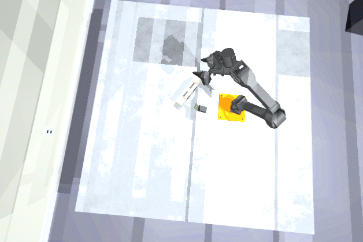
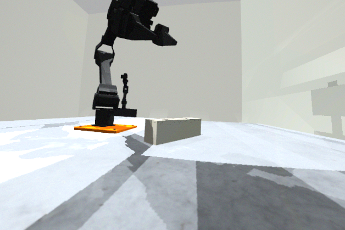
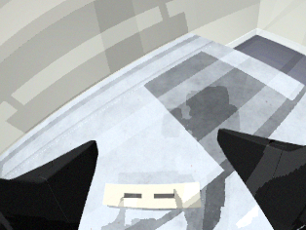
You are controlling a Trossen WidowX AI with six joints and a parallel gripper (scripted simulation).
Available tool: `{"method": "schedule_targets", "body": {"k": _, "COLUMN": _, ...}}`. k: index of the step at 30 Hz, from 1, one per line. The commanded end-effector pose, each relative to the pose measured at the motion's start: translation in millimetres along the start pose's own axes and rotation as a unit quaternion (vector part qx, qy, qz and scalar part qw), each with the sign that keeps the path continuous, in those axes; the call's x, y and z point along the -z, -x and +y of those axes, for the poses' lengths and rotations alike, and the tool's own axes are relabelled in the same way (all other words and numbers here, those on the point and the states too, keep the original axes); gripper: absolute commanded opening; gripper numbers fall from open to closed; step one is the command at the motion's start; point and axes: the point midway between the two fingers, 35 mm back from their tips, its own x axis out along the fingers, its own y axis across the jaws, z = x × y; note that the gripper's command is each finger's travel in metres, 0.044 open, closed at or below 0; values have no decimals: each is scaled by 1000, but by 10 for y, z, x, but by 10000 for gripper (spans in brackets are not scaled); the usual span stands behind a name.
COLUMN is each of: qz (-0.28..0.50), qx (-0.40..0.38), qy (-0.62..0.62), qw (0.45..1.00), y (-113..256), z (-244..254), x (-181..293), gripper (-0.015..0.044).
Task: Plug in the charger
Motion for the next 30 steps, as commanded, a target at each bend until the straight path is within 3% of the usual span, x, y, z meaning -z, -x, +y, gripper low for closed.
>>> {"method": "schedule_targets", "body": {"k": 1, "qz": 30, "qx": -3, "qy": -7, "qw": 1000, "y": -90, "z": 44, "x": 110, "gripper": 440}}
{"method": "schedule_targets", "body": {"k": 30, "qz": 270, "qx": -12, "qy": 11, "qw": 963, "y": -484, "z": 515, "x": 1088, "gripper": 440}}
